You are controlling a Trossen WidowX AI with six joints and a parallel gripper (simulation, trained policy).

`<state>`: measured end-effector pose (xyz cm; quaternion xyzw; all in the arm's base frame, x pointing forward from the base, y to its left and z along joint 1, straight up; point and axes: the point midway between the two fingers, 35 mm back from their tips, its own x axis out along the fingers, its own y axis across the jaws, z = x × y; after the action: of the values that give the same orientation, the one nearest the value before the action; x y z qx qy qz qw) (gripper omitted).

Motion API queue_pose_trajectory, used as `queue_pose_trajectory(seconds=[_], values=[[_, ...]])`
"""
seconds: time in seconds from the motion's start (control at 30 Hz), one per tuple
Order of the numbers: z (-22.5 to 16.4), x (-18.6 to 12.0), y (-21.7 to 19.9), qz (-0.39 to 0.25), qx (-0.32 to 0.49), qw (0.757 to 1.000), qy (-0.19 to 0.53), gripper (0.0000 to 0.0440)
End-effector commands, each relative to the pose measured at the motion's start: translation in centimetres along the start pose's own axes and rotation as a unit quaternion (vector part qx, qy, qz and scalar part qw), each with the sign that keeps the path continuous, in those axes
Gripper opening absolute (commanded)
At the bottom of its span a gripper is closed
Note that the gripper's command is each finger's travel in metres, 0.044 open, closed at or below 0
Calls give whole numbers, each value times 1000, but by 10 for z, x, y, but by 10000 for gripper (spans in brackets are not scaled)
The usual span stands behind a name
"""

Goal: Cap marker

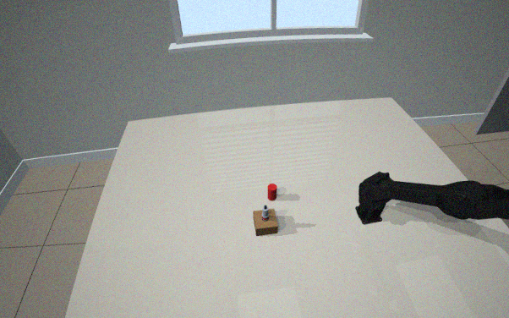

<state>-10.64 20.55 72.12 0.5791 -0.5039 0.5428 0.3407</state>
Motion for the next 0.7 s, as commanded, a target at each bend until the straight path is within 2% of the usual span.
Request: queue_pose_trajectory(seconds=[0.0,0.67], values=[[17,6,-2,-13,5,1000,-25,323],[81,14,-8,-65,31,989,-127,322]])
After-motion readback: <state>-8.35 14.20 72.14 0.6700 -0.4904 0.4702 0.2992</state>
